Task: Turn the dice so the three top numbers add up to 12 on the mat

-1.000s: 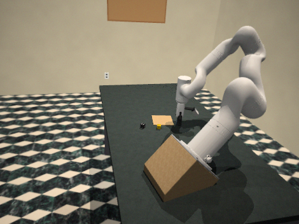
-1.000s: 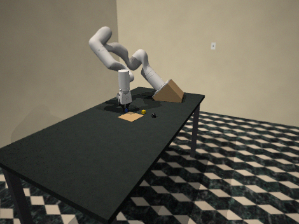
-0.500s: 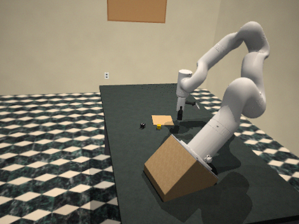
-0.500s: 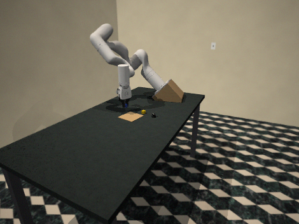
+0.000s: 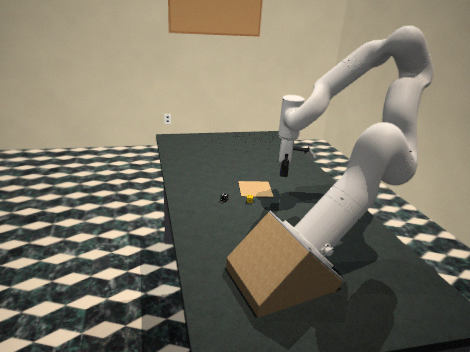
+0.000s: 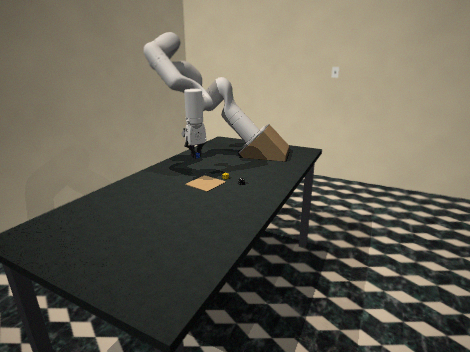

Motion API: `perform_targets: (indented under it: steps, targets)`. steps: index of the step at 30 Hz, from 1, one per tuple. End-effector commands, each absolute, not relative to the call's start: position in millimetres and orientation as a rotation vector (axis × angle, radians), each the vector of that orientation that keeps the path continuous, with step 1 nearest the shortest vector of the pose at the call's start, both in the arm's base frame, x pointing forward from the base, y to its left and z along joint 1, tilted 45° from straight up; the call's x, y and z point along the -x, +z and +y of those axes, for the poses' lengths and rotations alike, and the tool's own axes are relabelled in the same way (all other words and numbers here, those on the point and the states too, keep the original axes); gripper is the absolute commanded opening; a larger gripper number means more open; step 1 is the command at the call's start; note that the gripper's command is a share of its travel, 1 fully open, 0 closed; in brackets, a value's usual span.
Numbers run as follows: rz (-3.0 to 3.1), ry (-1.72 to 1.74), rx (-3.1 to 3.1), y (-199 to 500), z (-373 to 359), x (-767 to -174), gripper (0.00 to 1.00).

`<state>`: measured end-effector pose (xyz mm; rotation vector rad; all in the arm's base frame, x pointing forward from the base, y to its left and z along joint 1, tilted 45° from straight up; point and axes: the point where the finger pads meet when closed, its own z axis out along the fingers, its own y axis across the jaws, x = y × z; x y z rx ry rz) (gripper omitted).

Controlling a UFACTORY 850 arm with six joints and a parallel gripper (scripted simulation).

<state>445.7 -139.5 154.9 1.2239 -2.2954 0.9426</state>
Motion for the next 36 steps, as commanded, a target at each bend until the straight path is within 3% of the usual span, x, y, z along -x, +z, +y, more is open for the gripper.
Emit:
perform_targets:
  steps: [1, 36]
  targets:
    - [-2.296, 0.943, -1.224, 157, -138, -446, 0.21]
    - [-1.614, 0.657, -1.857, 121, -104, -494, 0.21]
